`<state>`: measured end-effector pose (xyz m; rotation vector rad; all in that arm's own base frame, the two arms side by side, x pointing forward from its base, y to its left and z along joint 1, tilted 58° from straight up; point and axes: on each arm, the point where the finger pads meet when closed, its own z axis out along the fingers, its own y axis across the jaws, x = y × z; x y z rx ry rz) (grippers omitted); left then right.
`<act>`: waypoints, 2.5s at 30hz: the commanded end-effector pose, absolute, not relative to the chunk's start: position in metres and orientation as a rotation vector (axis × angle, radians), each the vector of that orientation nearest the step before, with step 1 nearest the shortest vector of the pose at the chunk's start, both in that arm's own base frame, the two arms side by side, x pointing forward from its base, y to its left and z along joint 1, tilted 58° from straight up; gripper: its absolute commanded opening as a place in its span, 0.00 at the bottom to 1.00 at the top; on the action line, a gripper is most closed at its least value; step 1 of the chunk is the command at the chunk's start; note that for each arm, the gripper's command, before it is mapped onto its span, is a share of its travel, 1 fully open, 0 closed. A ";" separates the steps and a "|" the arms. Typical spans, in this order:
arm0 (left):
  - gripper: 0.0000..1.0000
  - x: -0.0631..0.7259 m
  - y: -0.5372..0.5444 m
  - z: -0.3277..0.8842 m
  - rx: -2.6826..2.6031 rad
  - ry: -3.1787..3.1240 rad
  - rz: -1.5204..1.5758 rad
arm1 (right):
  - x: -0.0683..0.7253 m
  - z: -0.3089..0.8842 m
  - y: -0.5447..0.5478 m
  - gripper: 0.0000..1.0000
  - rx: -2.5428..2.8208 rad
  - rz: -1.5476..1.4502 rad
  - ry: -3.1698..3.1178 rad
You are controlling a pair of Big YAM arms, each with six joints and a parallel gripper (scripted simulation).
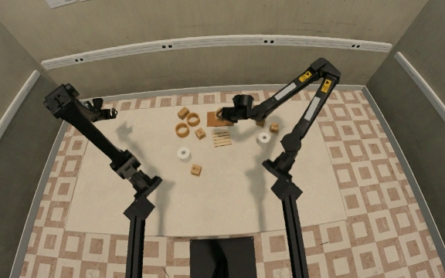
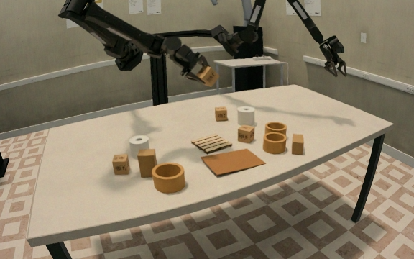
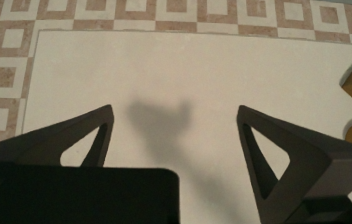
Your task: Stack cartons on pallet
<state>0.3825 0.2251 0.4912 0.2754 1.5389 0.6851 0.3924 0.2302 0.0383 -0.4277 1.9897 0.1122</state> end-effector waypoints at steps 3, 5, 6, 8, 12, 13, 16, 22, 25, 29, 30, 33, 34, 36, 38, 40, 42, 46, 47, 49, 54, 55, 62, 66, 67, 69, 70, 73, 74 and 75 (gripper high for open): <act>1.00 0.385 0.226 0.503 0.292 1.518 0.704 | 0.394 0.026 0.218 0.50 -0.331 0.270 2.032; 1.00 0.385 0.226 0.503 0.292 1.518 0.704 | 0.392 0.025 0.222 0.50 -0.342 0.381 2.035; 1.00 0.385 0.226 0.503 0.292 1.518 0.704 | 0.391 0.025 0.223 0.50 -0.346 0.440 2.034; 1.00 0.385 0.226 0.503 0.292 1.518 0.704 | 0.390 0.025 0.225 0.50 -0.350 0.524 2.032; 1.00 0.385 0.226 0.503 0.292 1.518 0.704 | 0.390 0.026 0.227 0.50 -0.362 0.626 2.022; 1.00 0.385 0.226 0.503 0.292 1.518 0.704 | 0.389 0.026 0.228 0.50 -0.366 0.636 2.021; 1.00 0.385 0.226 0.503 0.292 1.518 0.704 | 0.383 0.026 0.237 0.50 -0.412 0.657 2.012; 1.00 0.385 0.226 0.503 0.292 1.518 0.704 | 0.385 0.032 0.237 0.50 -0.411 0.657 1.999; 1.00 0.385 0.226 0.503 0.292 1.518 0.704 | 0.380 0.037 0.245 0.50 -0.414 0.673 1.992; 1.00 0.406 0.221 0.490 0.258 1.518 0.598 | 0.383 0.031 0.238 0.50 -0.398 0.661 2.007; 1.00 0.415 0.218 0.484 0.246 1.516 0.551 | 0.383 0.031 0.238 0.50 -0.398 0.661 2.007; 1.00 0.451 0.198 0.444 0.238 1.532 0.371 | 0.383 0.031 0.238 0.50 -0.398 0.661 2.007; 1.00 0.467 0.187 0.429 0.247 1.533 0.300 | 0.383 0.031 0.238 0.50 -0.398 0.661 2.007; 1.00 0.480 0.176 0.417 0.253 1.534 0.237 | 0.383 0.031 0.238 0.50 -0.398 0.661 2.007; 1.00 0.491 0.168 0.418 0.248 1.518 0.183 | 0.383 0.031 0.238 0.50 -0.398 0.661 2.007; 1.00 0.514 0.143 0.391 0.251 1.525 0.050 | 0.384 0.031 0.238 0.50 -0.410 0.655 2.006; 1.00 0.533 0.110 0.349 0.263 1.551 -0.096 | 0.384 0.031 0.238 0.50 -0.410 0.655 2.006; 1.00 0.558 0.048 0.293 0.278 1.576 -0.351 | 0.384 0.031 0.238 0.50 -0.410 0.655 2.006; 1.00 0.565 0.033 0.287 0.287 1.570 -0.409 | 0.384 0.031 0.238 0.50 -0.410 0.655 2.006; 1.00 0.566 -0.003 0.249 0.286 1.603 -0.549 | 0.384 0.031 0.238 0.50 -0.410 0.655 2.006; 1.00 0.564 -0.057 0.204 0.298 1.637 -0.746 | 0.384 0.031 0.238 0.50 -0.410 0.655 2.006; 1.00 0.568 -0.072 0.201 0.303 1.631 -0.798 | 0.384 0.031 0.238 0.50 -0.410 0.655 2.006; 1.00 0.507 -0.194 0.090 0.355 1.759 -1.242 | 0.384 0.031 0.238 0.50 -0.410 0.655 2.006; 1.00 0.480 -0.235 0.058 0.401 1.791 -1.390 | 0.384 0.031 0.238 0.50 -0.410 0.655 2.006; 1.00 0.472 -0.242 0.052 0.410 1.800 -1.417 | 0.384 0.031 0.238 0.50 -0.410 0.655 2.006; 1.00 0.448 -0.256 0.033 0.424 1.837 -1.480 | 0.384 0.031 0.238 0.50 -0.410 0.655 2.006; 1.00 0.448 -0.256 0.033 0.424 1.837 -1.480 | 0.384 0.031 0.238 0.50 -0.410 0.655 2.006; 1.00 0.450 -0.259 0.030 0.436 1.828 -1.491 | 0.384 0.031 0.238 0.50 -0.410 0.655 2.006; 1.00 0.447 -0.261 0.028 0.443 1.830 -1.498 | 0.384 0.031 0.238 0.50 -0.410 0.655 2.006; 1.00 0.444 -0.263 0.026 0.463 1.825 -1.495 | 0.384 0.031 0.238 0.50 -0.410 0.655 2.006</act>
